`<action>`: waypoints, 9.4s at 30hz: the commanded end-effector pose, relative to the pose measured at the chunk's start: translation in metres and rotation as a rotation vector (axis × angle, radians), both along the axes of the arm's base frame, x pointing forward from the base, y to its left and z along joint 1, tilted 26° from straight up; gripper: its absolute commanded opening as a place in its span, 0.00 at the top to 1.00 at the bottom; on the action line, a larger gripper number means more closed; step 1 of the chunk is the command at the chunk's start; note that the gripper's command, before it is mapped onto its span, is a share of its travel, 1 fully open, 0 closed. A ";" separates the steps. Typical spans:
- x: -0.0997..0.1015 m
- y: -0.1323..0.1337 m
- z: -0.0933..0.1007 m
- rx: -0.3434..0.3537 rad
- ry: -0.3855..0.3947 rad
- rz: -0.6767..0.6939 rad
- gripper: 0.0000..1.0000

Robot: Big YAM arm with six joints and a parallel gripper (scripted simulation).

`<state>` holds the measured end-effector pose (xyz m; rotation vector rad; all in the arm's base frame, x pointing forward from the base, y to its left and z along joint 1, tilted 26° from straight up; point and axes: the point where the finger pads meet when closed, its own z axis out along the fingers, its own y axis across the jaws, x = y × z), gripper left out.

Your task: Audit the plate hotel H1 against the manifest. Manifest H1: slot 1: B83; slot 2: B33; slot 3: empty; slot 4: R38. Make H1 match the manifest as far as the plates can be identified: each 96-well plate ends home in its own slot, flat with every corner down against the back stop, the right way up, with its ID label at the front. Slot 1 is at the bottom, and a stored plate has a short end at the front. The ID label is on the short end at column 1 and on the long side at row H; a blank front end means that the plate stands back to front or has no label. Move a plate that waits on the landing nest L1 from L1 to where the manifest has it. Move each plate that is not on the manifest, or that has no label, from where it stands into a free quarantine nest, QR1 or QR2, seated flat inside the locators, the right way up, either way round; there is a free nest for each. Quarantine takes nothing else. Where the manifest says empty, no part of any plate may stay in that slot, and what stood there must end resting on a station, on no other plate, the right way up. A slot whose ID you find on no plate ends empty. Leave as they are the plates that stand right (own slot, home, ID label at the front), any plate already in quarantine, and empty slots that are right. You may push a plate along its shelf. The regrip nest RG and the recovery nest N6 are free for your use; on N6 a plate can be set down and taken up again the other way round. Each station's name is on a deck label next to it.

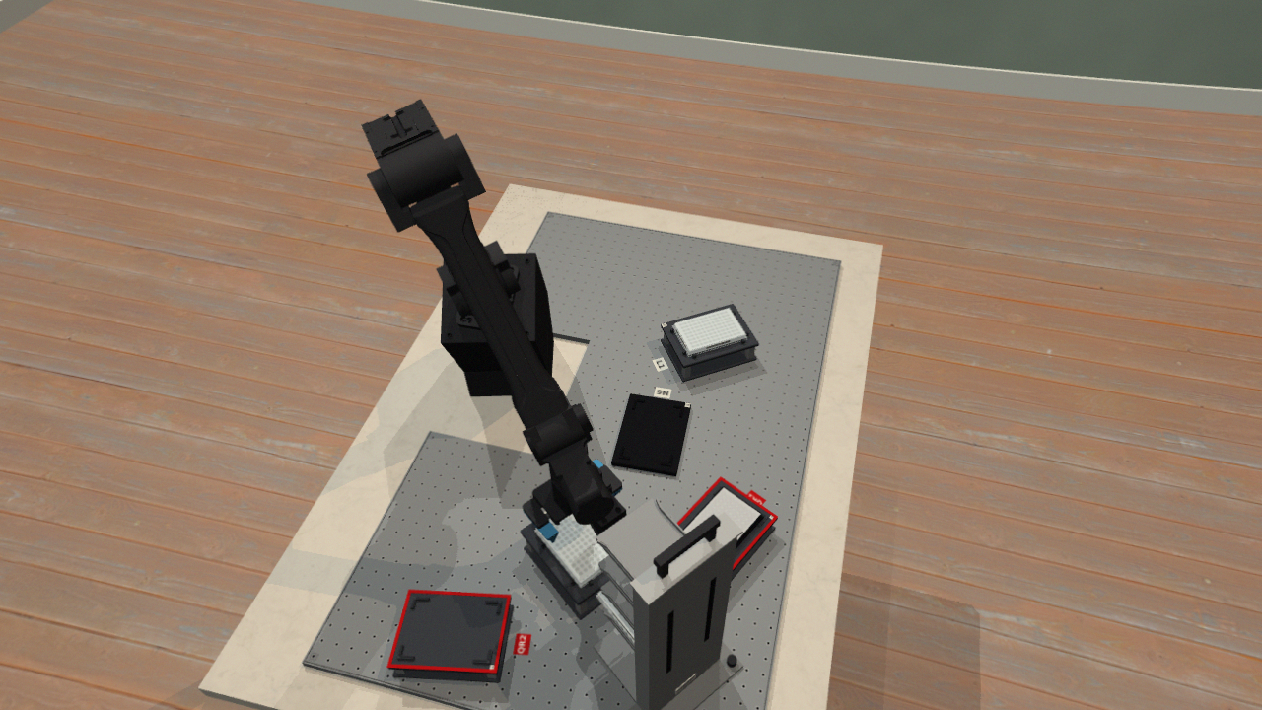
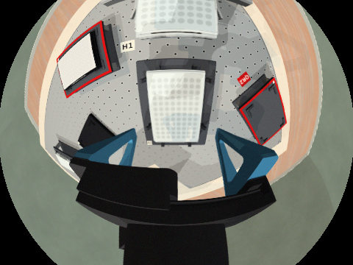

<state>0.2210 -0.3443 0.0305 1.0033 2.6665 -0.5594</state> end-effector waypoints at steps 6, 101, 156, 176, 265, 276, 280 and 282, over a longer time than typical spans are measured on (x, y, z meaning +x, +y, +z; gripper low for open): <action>0.001 -0.011 -0.007 -0.011 -0.005 0.001 0.00; 0.007 -0.021 -0.044 -0.004 -0.007 0.001 0.14; 0.005 -0.004 0.004 -0.014 -0.015 0.001 0.14; 0.009 0.009 0.054 -0.037 -0.034 0.006 0.14; -0.137 -0.081 0.159 0.078 -0.553 -1.100 0.14; -0.160 -0.100 0.166 0.096 -0.645 -1.287 0.14; -0.171 -0.109 0.170 0.103 -0.686 -1.371 0.14; -0.176 -0.113 0.171 0.107 -0.706 -1.412 0.14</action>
